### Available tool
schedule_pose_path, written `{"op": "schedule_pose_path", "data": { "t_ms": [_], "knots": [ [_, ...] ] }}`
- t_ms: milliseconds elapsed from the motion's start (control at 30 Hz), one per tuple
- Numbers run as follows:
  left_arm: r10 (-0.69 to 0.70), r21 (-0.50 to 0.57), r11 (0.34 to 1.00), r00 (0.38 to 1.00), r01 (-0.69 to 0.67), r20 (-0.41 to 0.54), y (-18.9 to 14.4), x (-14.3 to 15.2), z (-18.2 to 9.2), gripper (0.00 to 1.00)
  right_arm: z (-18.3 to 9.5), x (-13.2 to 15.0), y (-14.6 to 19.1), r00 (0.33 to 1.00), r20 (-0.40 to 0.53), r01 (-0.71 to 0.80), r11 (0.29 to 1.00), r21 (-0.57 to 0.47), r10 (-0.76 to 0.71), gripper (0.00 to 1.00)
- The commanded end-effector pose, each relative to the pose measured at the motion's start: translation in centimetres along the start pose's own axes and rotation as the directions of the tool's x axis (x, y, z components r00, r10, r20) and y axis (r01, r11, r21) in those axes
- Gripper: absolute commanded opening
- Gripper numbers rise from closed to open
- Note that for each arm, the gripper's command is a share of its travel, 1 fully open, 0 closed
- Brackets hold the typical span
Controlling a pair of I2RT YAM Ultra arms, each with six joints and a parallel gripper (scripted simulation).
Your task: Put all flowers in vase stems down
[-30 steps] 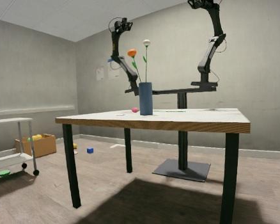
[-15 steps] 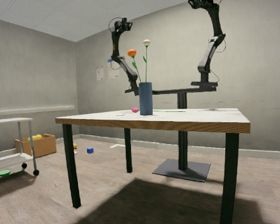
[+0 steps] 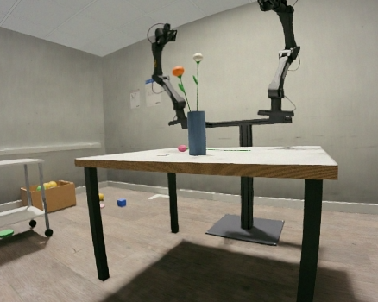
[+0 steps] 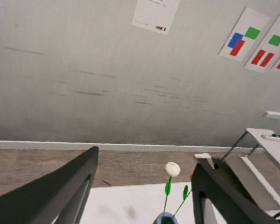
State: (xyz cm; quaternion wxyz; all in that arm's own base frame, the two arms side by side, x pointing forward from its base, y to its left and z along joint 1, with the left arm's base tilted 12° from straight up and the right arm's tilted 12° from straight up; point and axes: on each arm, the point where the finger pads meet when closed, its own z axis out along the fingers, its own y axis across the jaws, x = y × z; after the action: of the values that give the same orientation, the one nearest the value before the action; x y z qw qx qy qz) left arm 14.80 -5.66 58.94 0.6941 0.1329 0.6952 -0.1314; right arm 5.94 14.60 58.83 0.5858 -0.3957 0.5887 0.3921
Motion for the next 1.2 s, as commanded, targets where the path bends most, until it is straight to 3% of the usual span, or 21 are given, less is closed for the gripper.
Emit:
{"op": "schedule_pose_path", "data": {
  "t_ms": [0,433,533,767,1000,1067,1167],
  "knots": [
    [-0.008,-0.053,0.999,1.000,0.008,-0.004,0.8,-0.2,0.1,0.60,0.2,-0.7,-0.4,1.000,0.013,-0.007,1.000,0.030,0.006,0.30],
    [-0.010,-0.365,0.931,1.000,0.008,-0.002,5.7,-0.2,-1.0,0.60,-0.2,-0.7,-3.5,1.000,0.014,-0.008,0.974,0.226,0.005,0.30],
    [-0.010,-0.392,0.920,1.000,0.008,-0.001,6.2,-0.2,-1.2,0.60,-0.3,-0.7,-3.8,1.000,0.014,-0.008,0.970,0.243,0.005,0.30],
    [-0.010,-0.580,0.814,1.000,0.008,0.000,9.2,-0.2,-2.9,0.60,-0.9,-0.7,-5.9,1.000,0.014,-0.009,0.929,0.371,0.004,0.30],
    [-0.010,-0.751,0.661,1.000,0.008,0.003,11.9,-0.2,-5.4,0.60,-1.9,-0.7,-7.9,1.000,0.015,-0.009,0.867,0.498,0.003,0.30],
    [-0.010,-0.751,0.661,1.000,0.008,0.003,11.9,-0.2,-5.4,0.60,-1.9,-0.7,-7.9,1.000,0.015,-0.009,0.867,0.498,0.003,0.30],
    [-0.007,-0.813,0.583,1.000,0.008,0.006,12.7,-0.2,-6.7,0.60,-2.4,-0.6,-8.7,1.000,0.015,-0.010,0.835,0.551,0.002,0.30]
  ]
}}
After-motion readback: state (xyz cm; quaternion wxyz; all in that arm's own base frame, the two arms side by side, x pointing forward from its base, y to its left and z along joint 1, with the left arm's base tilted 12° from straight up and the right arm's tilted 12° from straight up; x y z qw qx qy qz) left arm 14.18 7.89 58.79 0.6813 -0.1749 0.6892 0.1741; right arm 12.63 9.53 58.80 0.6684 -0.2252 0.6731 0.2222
